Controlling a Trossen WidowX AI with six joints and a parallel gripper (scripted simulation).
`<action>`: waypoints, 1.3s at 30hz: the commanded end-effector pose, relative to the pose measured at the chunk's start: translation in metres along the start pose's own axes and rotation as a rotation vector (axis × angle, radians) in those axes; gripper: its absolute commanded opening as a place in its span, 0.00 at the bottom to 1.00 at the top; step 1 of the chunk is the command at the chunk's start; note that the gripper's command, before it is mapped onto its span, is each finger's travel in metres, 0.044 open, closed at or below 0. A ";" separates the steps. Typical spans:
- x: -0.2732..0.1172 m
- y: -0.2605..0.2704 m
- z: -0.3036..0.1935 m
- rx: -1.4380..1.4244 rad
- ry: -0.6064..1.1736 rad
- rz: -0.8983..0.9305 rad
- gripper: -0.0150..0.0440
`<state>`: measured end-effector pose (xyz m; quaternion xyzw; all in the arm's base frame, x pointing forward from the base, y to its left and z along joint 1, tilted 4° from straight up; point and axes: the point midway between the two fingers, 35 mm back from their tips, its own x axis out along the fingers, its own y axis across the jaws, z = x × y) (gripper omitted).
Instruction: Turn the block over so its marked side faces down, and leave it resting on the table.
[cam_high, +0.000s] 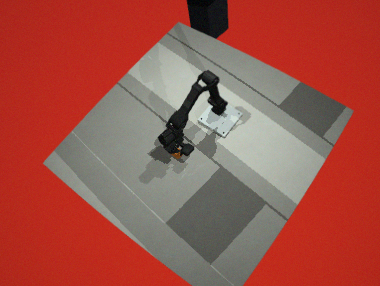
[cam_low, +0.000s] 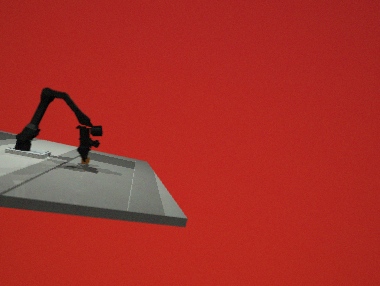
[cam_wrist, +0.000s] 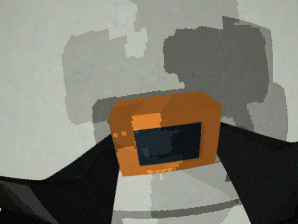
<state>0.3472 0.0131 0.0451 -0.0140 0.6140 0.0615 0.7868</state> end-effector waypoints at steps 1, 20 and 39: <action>-0.004 0.001 0.002 0.003 -0.068 0.004 0.25; -0.006 0.001 -0.004 0.000 -0.312 0.004 0.25; 0.028 -0.002 0.005 0.004 -0.548 0.000 0.25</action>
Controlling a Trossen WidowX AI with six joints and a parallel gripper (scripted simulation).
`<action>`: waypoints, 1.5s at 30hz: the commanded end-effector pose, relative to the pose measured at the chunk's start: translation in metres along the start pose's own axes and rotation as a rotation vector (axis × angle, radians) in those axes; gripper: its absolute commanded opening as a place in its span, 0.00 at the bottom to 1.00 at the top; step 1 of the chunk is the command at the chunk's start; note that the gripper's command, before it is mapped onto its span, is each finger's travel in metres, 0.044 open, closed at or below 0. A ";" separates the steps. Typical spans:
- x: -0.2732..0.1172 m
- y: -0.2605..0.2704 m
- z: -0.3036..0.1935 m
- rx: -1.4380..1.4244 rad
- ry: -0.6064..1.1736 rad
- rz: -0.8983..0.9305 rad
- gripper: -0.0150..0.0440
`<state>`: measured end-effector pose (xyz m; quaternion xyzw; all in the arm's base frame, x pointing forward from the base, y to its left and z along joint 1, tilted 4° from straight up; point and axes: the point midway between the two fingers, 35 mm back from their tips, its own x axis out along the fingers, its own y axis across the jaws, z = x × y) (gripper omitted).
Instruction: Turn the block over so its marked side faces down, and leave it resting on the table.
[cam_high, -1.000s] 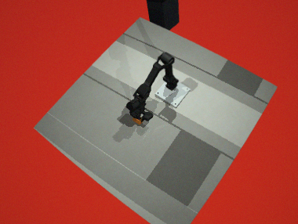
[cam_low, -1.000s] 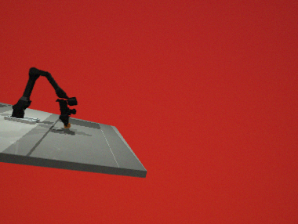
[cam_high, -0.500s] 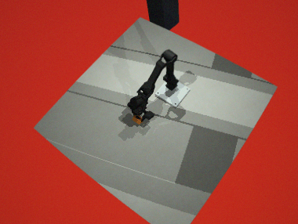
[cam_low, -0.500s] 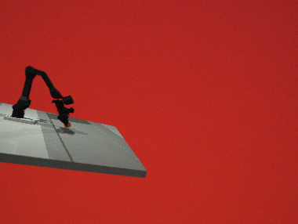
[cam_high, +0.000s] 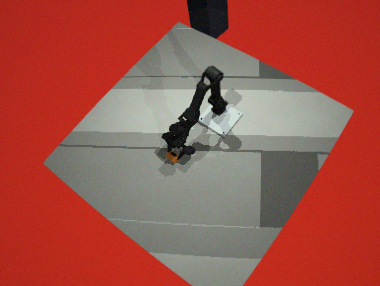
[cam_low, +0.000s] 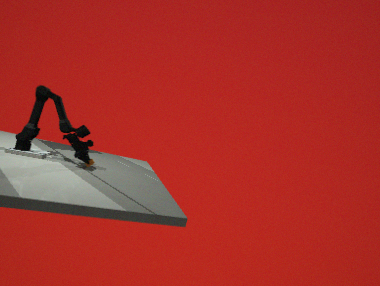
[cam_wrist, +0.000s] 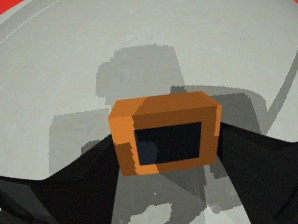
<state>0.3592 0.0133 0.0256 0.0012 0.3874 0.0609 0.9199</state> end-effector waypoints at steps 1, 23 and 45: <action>0.005 0.000 -0.006 0.005 -0.035 0.004 0.25; -0.008 0.004 -0.019 0.005 -0.345 0.008 0.25; -0.011 0.004 -0.018 0.004 -0.379 0.008 0.39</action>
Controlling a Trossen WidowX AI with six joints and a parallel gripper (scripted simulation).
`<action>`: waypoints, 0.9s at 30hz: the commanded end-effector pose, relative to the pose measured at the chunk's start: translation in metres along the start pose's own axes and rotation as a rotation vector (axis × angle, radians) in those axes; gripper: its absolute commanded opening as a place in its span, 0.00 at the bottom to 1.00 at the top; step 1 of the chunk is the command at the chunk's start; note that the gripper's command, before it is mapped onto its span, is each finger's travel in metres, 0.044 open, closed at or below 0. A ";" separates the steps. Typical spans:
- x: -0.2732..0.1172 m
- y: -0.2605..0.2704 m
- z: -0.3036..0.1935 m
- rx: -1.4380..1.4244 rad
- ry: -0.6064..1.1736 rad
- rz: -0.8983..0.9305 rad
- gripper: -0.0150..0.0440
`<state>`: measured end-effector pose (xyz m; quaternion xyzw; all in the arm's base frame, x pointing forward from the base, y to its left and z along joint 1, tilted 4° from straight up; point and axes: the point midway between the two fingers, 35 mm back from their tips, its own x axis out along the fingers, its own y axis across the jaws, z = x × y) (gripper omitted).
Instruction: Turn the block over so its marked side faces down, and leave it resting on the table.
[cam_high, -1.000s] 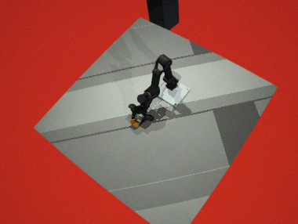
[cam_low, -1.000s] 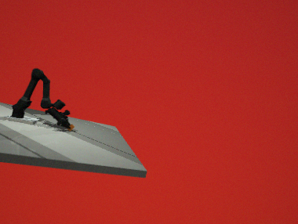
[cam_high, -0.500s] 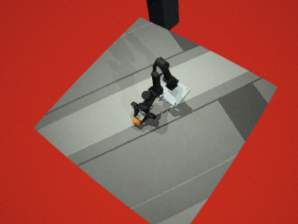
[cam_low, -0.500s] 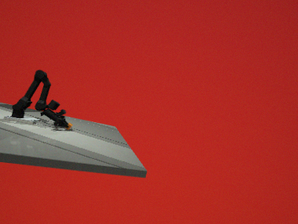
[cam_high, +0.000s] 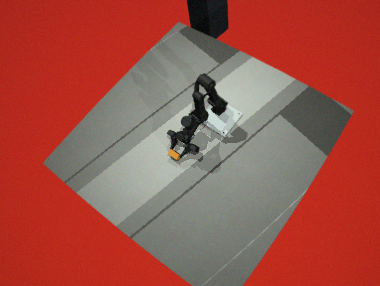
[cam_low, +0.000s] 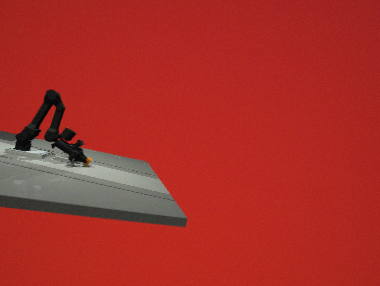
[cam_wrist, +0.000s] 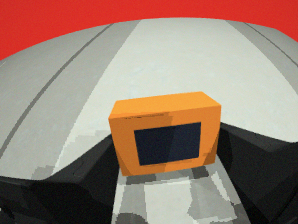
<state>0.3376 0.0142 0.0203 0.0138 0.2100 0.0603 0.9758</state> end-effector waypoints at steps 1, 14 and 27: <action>0.000 0.001 0.001 0.004 -0.005 0.005 0.43; 0.000 0.001 0.001 0.004 -0.005 0.005 1.00; 0.000 0.001 0.001 0.004 -0.005 0.005 1.00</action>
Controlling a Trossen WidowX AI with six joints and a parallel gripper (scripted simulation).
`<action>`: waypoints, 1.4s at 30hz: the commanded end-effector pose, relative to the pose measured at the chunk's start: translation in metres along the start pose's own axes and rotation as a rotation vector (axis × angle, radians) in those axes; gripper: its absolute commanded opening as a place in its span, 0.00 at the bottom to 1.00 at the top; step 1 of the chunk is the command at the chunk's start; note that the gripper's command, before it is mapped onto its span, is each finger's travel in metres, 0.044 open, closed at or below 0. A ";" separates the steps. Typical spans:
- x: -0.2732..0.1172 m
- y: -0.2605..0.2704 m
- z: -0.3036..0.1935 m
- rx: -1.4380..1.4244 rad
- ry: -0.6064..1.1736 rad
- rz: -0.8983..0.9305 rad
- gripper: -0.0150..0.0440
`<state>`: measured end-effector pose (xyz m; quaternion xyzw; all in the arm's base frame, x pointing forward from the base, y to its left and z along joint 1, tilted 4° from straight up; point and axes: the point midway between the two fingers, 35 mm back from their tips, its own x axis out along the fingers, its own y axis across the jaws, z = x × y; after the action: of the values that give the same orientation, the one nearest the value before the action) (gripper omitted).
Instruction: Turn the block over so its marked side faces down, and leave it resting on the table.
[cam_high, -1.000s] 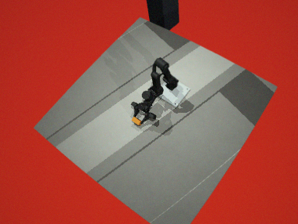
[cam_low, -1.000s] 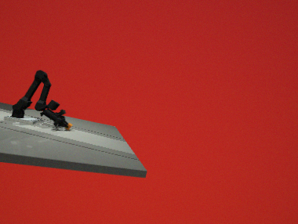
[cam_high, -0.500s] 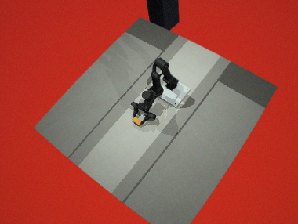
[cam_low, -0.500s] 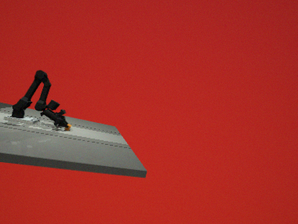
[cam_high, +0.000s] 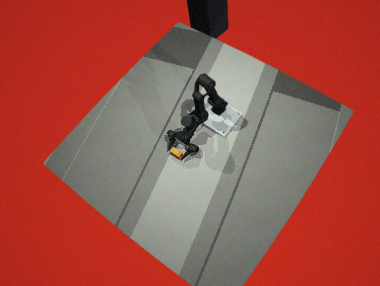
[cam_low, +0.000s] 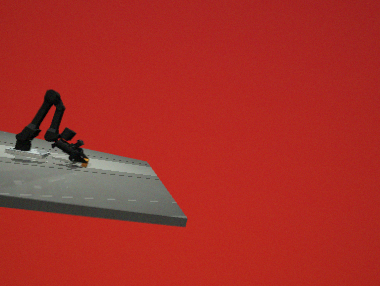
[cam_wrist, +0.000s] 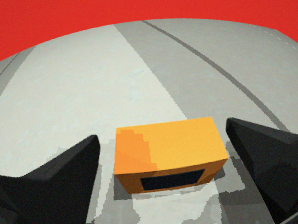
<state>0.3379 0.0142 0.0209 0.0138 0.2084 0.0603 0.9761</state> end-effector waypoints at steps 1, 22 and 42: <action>0.000 0.001 0.000 0.004 -0.002 0.005 1.00; 0.003 0.000 0.001 0.004 0.021 0.004 1.00; -0.047 0.001 0.058 0.001 0.563 0.007 1.00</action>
<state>0.3345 0.0112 0.0577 0.0075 0.4458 0.0658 0.8927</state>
